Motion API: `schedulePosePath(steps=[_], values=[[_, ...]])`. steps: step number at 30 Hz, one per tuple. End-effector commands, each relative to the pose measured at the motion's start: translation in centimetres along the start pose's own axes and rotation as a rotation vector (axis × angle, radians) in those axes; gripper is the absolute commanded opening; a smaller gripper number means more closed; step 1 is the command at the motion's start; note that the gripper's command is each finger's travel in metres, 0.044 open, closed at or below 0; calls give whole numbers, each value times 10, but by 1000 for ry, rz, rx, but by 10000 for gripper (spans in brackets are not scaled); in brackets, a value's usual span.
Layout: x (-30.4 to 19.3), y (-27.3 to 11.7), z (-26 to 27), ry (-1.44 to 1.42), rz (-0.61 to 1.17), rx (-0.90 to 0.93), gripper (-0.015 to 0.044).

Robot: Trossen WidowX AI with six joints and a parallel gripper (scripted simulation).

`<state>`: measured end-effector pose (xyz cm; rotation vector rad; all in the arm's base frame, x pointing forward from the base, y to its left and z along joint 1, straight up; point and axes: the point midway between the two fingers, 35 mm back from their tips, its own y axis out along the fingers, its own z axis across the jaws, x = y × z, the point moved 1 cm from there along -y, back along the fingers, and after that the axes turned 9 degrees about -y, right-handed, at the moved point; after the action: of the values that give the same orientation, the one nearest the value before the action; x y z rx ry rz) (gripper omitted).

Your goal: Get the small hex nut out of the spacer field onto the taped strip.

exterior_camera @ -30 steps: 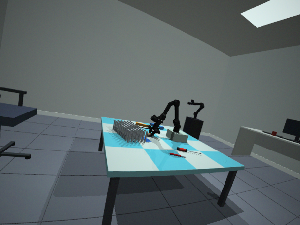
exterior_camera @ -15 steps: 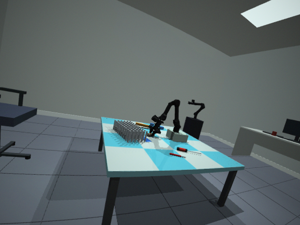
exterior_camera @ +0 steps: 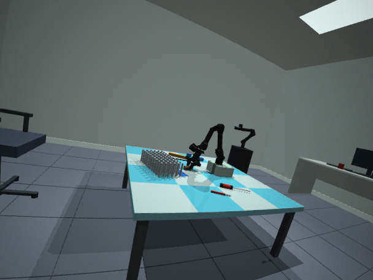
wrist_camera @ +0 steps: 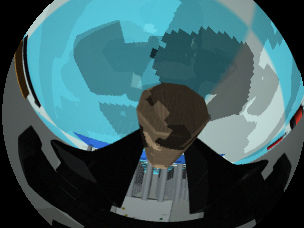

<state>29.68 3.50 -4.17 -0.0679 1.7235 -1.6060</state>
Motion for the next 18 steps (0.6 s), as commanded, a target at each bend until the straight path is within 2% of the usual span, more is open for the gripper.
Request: schedulePosePath(steps=[1, 18], values=[[2, -2, 0, -5, 4, -2, 0], [12, -7, -2, -4, 3, -2, 0]])
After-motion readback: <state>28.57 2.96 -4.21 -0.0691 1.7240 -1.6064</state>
